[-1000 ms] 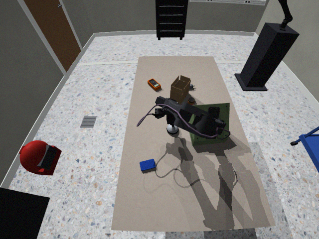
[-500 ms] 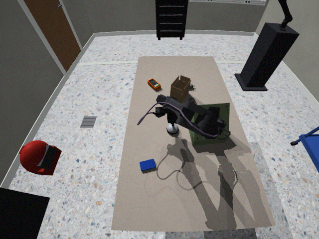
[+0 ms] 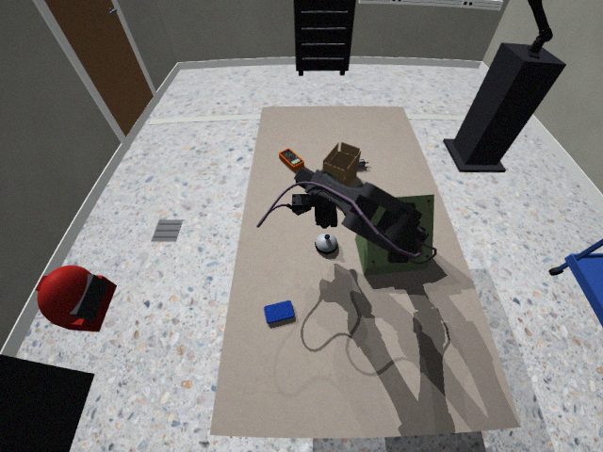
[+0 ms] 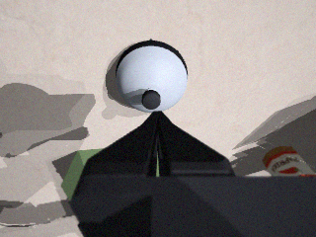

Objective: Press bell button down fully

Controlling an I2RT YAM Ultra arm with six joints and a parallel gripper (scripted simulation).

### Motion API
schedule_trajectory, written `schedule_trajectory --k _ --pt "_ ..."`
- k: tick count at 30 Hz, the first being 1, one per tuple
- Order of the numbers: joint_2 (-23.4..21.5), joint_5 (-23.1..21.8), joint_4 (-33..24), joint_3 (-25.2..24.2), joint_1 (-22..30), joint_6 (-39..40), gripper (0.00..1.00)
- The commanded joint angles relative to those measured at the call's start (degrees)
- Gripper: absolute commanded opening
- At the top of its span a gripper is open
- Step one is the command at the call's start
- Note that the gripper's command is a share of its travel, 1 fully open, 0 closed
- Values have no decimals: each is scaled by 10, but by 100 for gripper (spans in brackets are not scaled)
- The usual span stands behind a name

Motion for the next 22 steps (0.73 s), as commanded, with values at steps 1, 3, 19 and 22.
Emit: schedule_trajectory --k 1,3,19,22 --pt "-20 8 -44 33 -23 -21 0" --pt "-21 10 -53 37 -27 -25 0" --pt "-20 9 -68 46 -32 -32 0" --pt "-20 9 -68 46 -32 -32 0"
